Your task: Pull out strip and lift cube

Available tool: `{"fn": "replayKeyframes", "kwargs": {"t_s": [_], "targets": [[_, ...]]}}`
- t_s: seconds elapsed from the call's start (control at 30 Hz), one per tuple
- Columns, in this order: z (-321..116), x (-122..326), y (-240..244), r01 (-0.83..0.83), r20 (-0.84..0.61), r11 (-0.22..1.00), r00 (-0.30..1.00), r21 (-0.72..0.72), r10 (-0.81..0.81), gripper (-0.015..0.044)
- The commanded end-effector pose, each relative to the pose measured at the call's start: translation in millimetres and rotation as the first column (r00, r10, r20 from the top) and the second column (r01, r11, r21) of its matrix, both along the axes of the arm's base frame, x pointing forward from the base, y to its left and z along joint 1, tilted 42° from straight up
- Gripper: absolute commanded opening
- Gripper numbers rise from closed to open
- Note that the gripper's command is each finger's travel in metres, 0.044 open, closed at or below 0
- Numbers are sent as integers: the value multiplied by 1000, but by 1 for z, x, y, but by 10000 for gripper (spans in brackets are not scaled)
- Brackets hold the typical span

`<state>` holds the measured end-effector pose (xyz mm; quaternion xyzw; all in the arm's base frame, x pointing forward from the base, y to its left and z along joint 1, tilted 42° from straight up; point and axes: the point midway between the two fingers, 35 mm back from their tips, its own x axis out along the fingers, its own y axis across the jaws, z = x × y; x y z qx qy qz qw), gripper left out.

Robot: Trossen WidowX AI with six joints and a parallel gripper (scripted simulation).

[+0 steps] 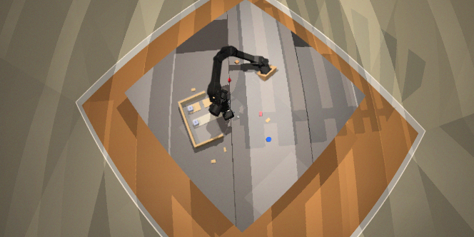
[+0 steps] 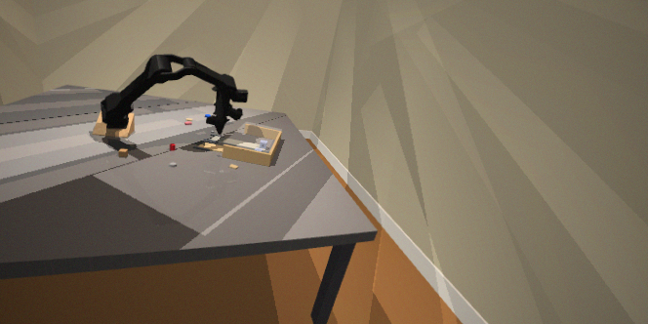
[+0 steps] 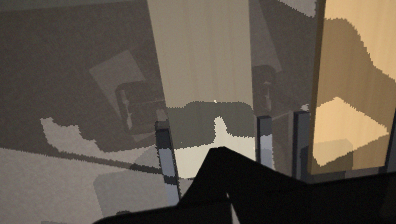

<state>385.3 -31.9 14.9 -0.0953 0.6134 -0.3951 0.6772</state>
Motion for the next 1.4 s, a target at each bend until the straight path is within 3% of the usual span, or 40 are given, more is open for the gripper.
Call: {"fn": "replayKeyframes", "kwargs": {"t_s": [0.0,1.37], "targets": [[-5,-1,-5,-3,-6,1000,1000,-4,3,0],[-17,-2,-17,-2,-6,1000,1000,-5,2,0]]}}
